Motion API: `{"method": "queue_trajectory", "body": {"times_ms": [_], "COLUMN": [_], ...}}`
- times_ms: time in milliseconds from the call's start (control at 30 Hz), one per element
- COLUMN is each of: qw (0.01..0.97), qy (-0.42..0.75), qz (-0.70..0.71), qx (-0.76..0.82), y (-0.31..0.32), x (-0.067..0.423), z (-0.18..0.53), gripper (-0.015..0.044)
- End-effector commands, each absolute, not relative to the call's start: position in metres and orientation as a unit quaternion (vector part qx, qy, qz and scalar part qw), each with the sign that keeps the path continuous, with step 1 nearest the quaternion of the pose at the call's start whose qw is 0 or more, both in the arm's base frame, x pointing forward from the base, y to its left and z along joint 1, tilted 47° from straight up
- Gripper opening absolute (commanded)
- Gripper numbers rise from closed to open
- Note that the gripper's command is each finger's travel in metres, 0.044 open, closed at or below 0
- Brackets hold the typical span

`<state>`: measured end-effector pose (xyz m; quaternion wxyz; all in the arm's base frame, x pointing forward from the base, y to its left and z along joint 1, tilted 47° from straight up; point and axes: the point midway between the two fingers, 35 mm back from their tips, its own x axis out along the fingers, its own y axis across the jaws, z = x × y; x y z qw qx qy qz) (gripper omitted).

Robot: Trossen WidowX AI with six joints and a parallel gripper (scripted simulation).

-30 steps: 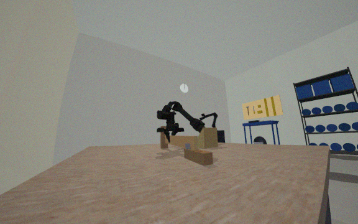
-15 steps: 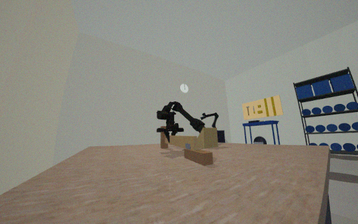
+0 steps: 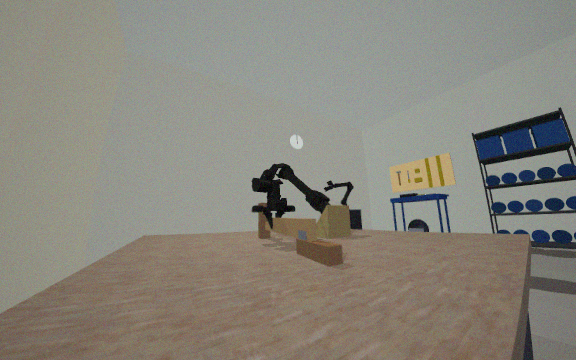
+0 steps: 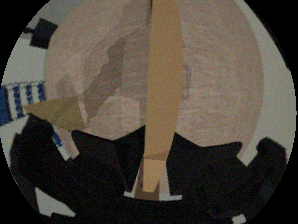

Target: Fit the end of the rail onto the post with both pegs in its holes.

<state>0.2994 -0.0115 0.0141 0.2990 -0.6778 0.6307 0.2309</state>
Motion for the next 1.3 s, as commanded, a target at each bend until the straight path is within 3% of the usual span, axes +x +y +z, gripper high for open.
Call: {"method": "queue_trajectory", "body": {"times_ms": [0, 1267], "qw": [0.298, 0.298], "qy": [0.629, 0.629], "qz": [0.232, 0.232], "qx": [-0.680, -0.680], "y": [-0.0115, -0.0199], "x": [0.2994, 0.2988], "z": [0.0163, 0.0246], "gripper": [0.0000, 0.0000]}}
